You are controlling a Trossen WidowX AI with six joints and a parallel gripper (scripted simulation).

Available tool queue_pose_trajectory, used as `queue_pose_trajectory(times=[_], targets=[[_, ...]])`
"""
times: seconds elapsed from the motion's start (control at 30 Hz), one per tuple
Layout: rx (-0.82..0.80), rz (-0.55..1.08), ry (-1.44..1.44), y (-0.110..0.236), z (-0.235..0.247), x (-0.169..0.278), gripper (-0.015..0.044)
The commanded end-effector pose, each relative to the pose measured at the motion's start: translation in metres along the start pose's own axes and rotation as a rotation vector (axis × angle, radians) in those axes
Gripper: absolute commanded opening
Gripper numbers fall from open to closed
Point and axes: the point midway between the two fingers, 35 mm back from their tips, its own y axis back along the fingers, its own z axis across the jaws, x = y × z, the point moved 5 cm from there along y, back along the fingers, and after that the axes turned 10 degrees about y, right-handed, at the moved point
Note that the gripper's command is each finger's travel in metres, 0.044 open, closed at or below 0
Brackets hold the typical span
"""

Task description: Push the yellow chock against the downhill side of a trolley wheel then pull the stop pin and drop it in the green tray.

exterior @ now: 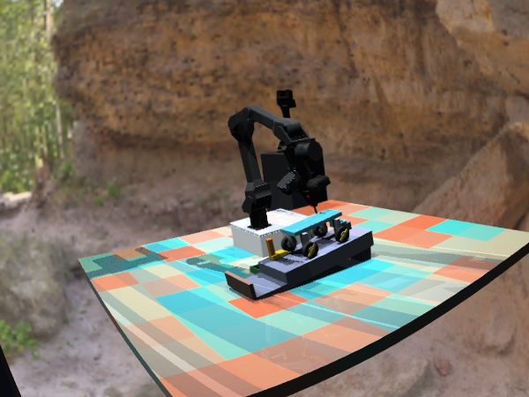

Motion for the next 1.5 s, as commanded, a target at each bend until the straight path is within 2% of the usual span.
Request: queue_pose_trajectory(times=[0.0, 1.23, 1.47], targets=[[0.011, 0.007, 0.000, 0.000, -0.003, -0.012, 0.0000], [0.015, -0.006, 0.000, 0.013, -0.038, -0.155, 0.0000], [0.014, -0.011, -0.020, 0.014, -0.040, -0.161, 0.0000]])
